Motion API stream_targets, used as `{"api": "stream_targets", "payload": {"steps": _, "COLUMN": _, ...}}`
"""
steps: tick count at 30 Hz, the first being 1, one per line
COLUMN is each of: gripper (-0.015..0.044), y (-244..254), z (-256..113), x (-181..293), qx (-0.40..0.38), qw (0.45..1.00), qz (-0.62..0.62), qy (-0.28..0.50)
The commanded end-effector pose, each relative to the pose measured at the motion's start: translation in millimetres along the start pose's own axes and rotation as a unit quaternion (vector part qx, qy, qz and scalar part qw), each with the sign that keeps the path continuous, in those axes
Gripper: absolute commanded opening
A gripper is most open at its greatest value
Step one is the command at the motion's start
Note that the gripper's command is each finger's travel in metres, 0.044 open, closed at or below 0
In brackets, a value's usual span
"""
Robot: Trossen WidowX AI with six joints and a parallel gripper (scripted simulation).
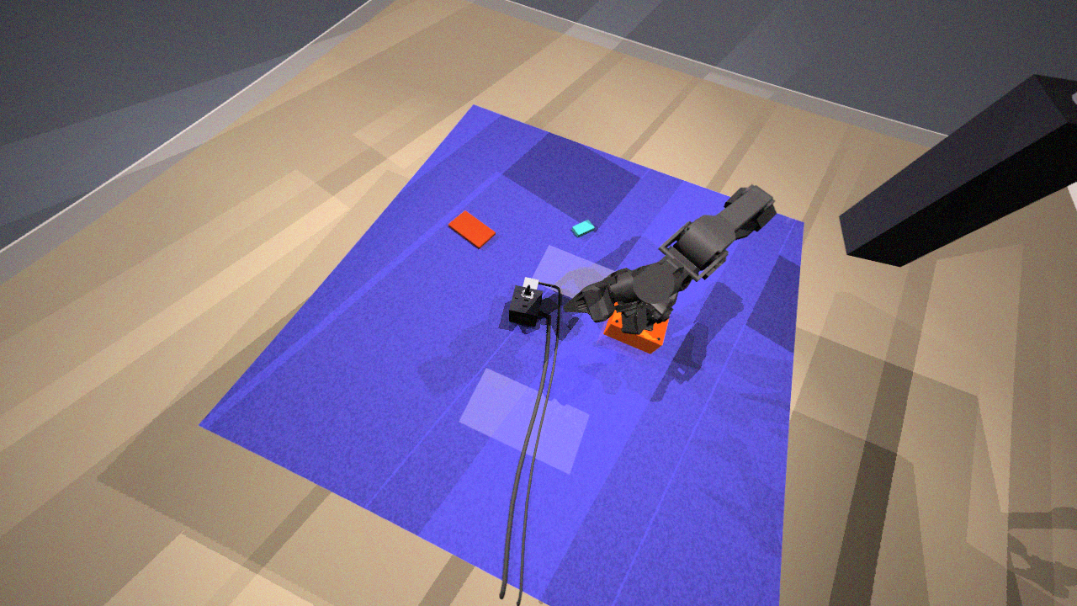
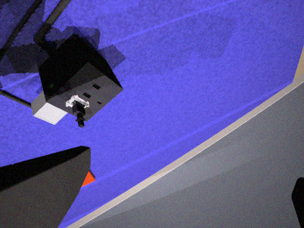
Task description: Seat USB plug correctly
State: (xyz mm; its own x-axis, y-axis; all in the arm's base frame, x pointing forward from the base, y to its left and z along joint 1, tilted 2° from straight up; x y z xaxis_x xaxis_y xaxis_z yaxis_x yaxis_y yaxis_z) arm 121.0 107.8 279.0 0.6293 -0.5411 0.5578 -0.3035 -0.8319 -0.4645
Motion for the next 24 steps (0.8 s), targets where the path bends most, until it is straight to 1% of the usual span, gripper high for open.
{"api": "stream_targets", "payload": {"steps": 1, "gripper": 0.044, "y": -17.0, "z": 50.1, "x": 25.0, "qx": -0.128, "qw": 0.879, "qz": 0.459, "qy": 0.008}}
{"api": "stream_targets", "payload": {"steps": 8, "gripper": 0.044, "y": -16.2, "z": 74.5, "x": 37.7, "qx": -0.175, "qw": 0.758, "qz": 0.627, "qy": 0.04}}
{"api": "stream_targets", "payload": {"steps": 13, "gripper": 0.044, "y": -12.8, "z": 92.8, "x": 47.7, "qx": -0.203, "qw": 0.648, "qz": 0.731, "qy": 0.072}}
{"api": "stream_targets", "payload": {"steps": 18, "gripper": 0.044, "y": -7.1, "z": 111.0, "x": 57.9, "qx": -0.224, "qw": 0.521, "qz": 0.816, "qy": 0.109}}
{"api": "stream_targets", "payload": {"steps": 24, "gripper": 0.044, "y": 4.4, "z": 134.3, "x": 71.6, "qx": -0.242, "qw": 0.349, "qz": 0.891, "qy": 0.161}}
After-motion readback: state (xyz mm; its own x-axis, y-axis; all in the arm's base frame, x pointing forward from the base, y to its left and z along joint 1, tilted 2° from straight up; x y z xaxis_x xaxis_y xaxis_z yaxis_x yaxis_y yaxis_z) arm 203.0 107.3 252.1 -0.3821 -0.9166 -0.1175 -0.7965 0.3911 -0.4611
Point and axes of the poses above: the point midway between the two fingers, 35 mm back from their tips, its own z axis out along the fingers, its own y axis across the jaws, x = y × z, the point moved 8 cm from there along -z, back along the fingers, and after that the axes turned 11 degrees about -z, right-handed, at the moved point
